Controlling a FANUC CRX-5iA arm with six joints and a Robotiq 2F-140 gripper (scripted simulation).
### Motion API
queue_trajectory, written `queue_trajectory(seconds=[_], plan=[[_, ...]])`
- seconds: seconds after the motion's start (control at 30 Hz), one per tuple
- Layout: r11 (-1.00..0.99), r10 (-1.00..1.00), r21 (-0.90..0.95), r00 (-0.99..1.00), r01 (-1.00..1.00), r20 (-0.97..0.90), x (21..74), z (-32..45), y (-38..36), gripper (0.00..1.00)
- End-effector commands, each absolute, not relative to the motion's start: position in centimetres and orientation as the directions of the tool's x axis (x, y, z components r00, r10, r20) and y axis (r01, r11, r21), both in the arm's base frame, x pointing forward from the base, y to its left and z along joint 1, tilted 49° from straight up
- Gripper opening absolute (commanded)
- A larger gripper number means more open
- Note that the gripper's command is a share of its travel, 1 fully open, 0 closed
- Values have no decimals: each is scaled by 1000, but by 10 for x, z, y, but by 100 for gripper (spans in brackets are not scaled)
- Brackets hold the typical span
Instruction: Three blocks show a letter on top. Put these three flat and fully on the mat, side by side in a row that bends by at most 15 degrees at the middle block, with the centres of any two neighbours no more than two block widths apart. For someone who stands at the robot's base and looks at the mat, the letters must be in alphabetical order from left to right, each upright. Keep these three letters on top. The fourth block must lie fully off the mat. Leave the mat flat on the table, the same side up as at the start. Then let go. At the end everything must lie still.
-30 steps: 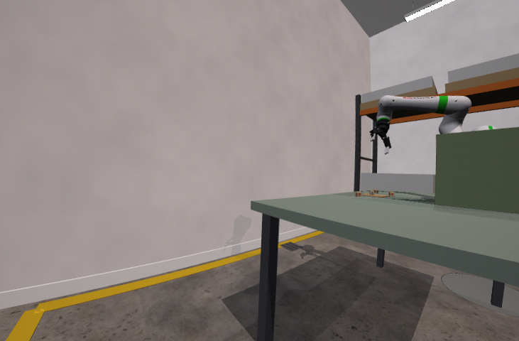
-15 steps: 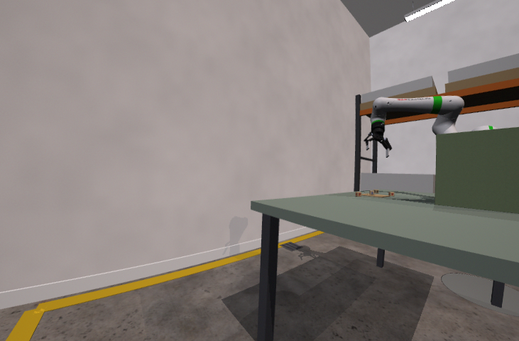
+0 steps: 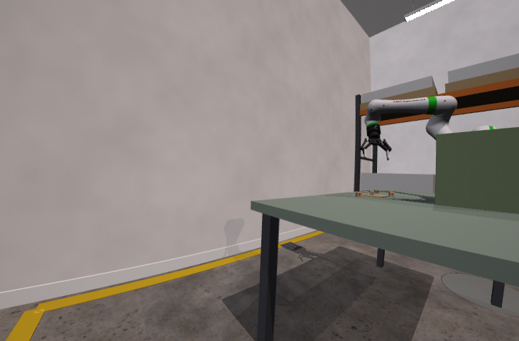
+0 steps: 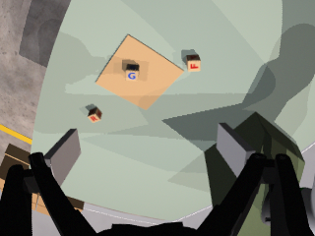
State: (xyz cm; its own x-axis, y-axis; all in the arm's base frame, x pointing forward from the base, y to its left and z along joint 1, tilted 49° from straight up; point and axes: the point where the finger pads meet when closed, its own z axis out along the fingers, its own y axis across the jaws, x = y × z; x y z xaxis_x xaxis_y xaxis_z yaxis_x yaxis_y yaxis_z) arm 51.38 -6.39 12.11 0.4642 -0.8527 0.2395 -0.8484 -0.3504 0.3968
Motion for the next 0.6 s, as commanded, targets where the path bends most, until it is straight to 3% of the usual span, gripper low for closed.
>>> queue_trajectory(seconds=[0.0,0.57], plan=[[-223,-873,398,364,-890,324,514,106,-70,100],[126,-819,303,74,-945,569,514,63,-90,100]])
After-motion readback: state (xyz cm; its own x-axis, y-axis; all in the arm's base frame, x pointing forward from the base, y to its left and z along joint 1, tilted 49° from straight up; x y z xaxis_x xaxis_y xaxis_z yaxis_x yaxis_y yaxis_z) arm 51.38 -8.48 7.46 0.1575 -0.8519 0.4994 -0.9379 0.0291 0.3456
